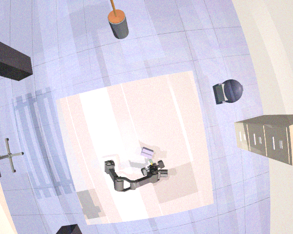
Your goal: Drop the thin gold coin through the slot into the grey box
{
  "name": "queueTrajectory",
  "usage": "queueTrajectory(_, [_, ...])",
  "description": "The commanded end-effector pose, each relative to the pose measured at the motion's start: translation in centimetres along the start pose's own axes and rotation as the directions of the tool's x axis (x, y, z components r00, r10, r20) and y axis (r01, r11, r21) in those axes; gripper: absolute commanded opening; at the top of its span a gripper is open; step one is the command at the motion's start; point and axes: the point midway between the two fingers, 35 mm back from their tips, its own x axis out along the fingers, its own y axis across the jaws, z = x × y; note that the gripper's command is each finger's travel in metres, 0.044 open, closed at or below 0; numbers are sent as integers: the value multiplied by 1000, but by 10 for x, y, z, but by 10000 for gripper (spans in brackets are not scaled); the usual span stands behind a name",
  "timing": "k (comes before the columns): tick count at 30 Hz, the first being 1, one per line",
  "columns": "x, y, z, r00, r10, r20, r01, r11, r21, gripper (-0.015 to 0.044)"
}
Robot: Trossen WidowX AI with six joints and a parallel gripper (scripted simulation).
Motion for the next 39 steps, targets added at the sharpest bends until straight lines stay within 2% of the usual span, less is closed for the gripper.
queueTrajectory(1, [-10, 1, 1, 1000, 1, 4, -1, 1000, -2, 0])
queueTrajectory(23, [-60, -2, -1, 1000, 1, 3, -1, 1000, -8, 0])
queueTrajectory(31, [-60, -1, 2, 1000, 2, 4, -1, 968, -250, 0])
queueTrajectory(39, [-61, 1, 5, 1000, 2, 4, 0, 867, -498, 0])
